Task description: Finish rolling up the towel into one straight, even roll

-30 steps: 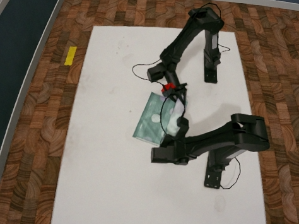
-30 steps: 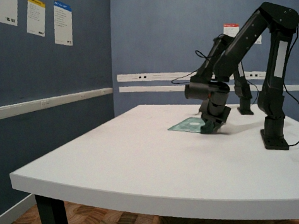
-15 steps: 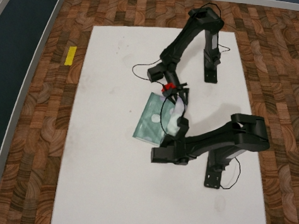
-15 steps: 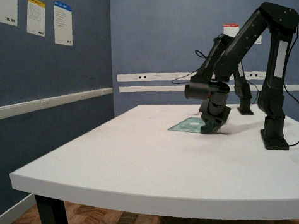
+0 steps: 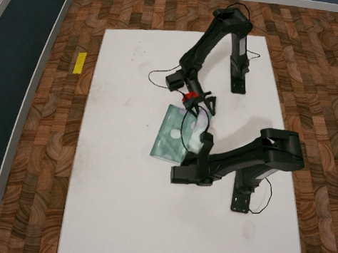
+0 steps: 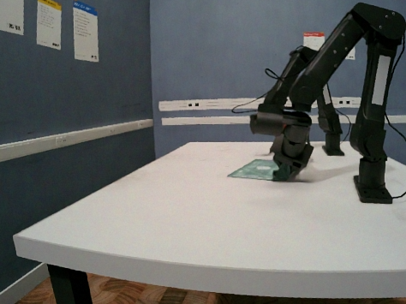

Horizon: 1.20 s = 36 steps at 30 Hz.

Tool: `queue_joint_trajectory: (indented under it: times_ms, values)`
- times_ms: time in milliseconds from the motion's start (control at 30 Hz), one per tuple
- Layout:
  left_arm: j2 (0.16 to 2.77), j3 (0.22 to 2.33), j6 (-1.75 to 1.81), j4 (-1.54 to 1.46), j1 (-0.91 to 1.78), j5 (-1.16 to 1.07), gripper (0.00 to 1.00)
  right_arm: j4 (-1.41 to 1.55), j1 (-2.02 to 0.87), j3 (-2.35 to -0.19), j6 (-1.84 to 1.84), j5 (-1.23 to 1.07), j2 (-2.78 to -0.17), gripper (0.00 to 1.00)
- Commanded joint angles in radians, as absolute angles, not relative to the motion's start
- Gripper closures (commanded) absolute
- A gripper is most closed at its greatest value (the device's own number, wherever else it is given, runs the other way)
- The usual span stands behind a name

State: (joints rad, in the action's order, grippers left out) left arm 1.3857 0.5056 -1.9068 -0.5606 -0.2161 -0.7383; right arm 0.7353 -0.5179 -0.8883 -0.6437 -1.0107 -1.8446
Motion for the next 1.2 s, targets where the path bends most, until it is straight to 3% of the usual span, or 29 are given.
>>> queue_joint_trajectory:
  times_ms: [0, 500, 867, 1167]
  values:
    - [1.417, 0.545, -1.884, -0.606, -0.199, -0.741, 0.7, 0.833, -0.468, -0.943, -0.722, -0.99, -1.804, 0.15]
    - [1.592, 0.764, -1.806, -0.875, -0.146, -0.661, 0.7, 1.139, -0.331, -1.074, -0.962, -0.954, -1.819, 0.14]
    - [1.79, 0.974, -1.742, -1.119, -0.11, -0.608, 0.7, 0.864, -0.431, -0.926, -0.786, -0.838, -1.587, 0.11]
    - [1.987, 1.168, -1.687, -1.346, -0.086, -0.573, 0.7, 0.529, -0.67, -0.715, -0.566, -0.523, -1.258, 0.07]
